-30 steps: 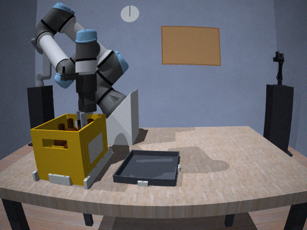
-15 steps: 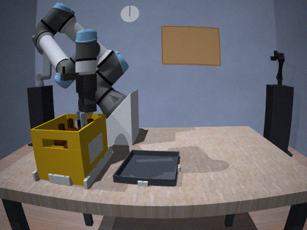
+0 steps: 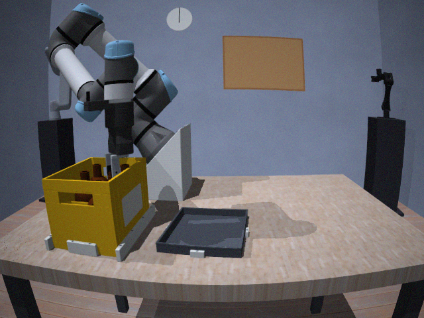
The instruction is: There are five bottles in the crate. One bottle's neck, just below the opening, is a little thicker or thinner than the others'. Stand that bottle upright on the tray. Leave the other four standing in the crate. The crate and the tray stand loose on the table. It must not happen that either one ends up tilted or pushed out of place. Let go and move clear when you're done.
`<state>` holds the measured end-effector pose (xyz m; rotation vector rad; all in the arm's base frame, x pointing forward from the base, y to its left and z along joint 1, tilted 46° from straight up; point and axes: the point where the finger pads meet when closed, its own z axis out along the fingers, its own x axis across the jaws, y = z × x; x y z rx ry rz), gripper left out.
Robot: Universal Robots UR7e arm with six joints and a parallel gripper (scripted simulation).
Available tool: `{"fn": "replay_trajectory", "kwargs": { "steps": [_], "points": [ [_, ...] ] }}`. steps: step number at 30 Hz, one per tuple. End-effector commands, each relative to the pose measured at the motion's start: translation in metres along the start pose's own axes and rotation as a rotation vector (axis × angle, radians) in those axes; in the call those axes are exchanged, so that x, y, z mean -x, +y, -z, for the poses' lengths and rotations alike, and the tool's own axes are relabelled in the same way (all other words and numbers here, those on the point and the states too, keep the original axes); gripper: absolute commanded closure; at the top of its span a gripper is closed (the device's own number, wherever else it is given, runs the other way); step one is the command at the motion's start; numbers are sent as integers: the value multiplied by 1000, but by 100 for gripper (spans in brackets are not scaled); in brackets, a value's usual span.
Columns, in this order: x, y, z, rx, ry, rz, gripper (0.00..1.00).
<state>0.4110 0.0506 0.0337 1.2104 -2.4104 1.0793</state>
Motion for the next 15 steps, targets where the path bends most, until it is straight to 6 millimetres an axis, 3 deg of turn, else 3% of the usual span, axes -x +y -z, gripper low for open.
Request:
{"fn": "replay_trajectory", "kwargs": {
  "steps": [1,15],
  "points": [
    [0,0,1,-1,-1,0,100],
    [1,-1,12,-1,-1,0,100]
  ]
}}
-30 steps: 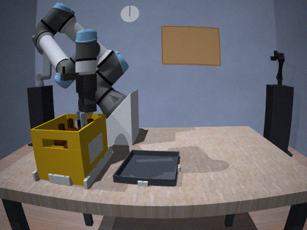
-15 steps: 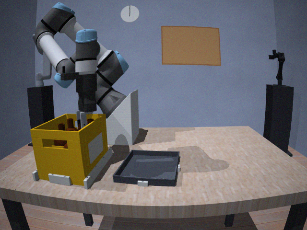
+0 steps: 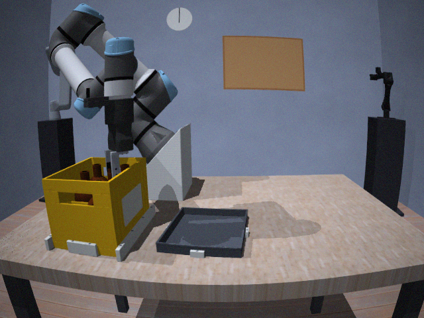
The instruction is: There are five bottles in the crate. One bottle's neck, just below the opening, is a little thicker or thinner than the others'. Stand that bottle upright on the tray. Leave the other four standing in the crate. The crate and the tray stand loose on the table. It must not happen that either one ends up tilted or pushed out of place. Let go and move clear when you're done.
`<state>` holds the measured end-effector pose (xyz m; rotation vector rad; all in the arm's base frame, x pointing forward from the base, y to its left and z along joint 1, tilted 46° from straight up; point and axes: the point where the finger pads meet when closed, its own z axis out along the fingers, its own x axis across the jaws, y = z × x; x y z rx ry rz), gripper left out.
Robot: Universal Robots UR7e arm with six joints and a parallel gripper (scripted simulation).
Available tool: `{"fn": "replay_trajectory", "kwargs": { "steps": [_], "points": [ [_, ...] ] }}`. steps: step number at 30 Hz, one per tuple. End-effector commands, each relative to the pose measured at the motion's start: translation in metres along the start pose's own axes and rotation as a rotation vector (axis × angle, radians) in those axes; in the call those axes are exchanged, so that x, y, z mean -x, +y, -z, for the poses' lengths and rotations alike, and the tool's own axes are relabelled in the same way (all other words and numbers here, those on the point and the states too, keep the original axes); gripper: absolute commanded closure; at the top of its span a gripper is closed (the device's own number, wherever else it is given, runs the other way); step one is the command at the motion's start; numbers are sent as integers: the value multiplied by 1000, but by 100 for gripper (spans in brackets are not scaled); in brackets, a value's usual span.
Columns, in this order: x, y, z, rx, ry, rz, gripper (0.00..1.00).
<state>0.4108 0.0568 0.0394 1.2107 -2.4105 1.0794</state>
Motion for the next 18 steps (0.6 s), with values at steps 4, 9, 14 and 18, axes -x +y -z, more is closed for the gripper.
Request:
{"fn": "replay_trajectory", "kwargs": {
  "steps": [4,9,14,18],
  "points": [
    [1,0,6,0,-1,0,100],
    [1,-1,12,0,-1,0,100],
    [2,-1,18,0,-1,0,100],
    [2,-1,23,0,-1,0,100]
  ]
}}
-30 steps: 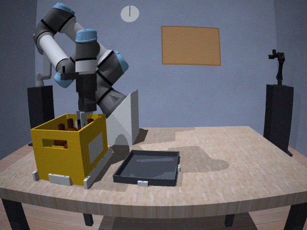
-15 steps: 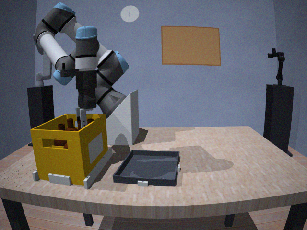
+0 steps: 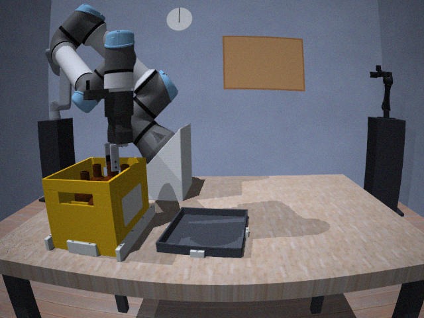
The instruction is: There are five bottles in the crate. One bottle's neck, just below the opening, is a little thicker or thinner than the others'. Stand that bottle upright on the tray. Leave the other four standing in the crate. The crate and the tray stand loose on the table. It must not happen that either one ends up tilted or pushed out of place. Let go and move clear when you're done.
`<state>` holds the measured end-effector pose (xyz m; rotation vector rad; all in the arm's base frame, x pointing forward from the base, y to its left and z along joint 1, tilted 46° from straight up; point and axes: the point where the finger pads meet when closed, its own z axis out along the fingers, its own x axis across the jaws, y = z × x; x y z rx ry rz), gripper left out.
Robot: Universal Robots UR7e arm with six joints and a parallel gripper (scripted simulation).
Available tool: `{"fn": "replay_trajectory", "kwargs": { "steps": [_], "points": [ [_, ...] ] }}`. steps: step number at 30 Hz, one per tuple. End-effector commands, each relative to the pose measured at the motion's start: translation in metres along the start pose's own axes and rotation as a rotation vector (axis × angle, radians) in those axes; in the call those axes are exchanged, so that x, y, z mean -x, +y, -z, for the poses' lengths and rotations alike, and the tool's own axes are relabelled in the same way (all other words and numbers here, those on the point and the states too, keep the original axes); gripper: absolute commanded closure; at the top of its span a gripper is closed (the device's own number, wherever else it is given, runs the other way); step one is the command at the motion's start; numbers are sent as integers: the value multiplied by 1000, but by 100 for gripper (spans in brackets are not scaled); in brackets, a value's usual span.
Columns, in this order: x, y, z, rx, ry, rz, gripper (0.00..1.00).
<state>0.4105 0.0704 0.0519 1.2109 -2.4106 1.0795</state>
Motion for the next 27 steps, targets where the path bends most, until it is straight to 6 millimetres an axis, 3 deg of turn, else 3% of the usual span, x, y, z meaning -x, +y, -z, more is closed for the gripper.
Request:
{"fn": "replay_trajectory", "kwargs": {
  "steps": [1,27],
  "points": [
    [1,0,4,0,-1,0,100],
    [1,-1,13,0,-1,0,100]
  ]
}}
